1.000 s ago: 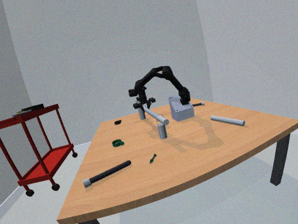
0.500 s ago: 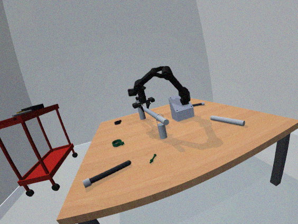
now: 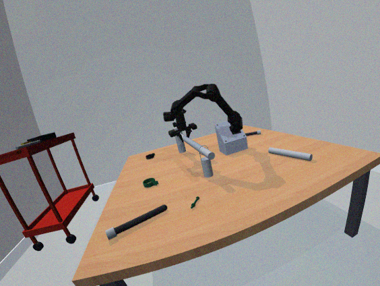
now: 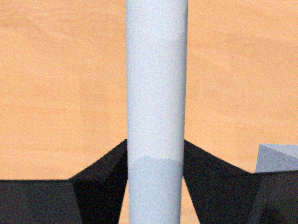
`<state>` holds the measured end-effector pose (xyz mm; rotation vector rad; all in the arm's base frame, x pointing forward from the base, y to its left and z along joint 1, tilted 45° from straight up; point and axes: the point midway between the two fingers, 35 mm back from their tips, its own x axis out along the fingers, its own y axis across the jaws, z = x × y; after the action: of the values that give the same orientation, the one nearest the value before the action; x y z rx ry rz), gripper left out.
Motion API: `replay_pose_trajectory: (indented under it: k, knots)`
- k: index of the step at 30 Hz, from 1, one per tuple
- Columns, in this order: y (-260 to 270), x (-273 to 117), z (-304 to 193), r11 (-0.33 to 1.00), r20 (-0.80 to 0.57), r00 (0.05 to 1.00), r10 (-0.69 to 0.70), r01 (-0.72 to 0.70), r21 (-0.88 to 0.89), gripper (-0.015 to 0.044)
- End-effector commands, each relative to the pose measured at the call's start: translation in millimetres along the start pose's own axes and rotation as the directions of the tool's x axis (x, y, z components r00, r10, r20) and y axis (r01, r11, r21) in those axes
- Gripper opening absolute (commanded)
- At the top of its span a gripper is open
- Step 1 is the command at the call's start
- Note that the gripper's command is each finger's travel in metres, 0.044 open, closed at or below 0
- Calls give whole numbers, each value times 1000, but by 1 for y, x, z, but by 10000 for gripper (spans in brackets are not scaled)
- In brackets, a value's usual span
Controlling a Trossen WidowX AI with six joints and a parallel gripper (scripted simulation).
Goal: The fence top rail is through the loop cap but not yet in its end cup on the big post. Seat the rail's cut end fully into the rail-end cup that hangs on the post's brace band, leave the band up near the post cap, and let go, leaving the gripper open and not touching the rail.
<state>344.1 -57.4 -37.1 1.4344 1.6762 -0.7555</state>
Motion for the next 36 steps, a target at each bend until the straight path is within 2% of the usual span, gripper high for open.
replay_pose_trajectory:
  k: [1, 36]
  knots:
    - [-2, -1, 10, 1000, 18, 1000, 7, -7, 8, 0]
    - [-7, 7, 26, 1000, 19, 1000, 7, -7, 8, 0]
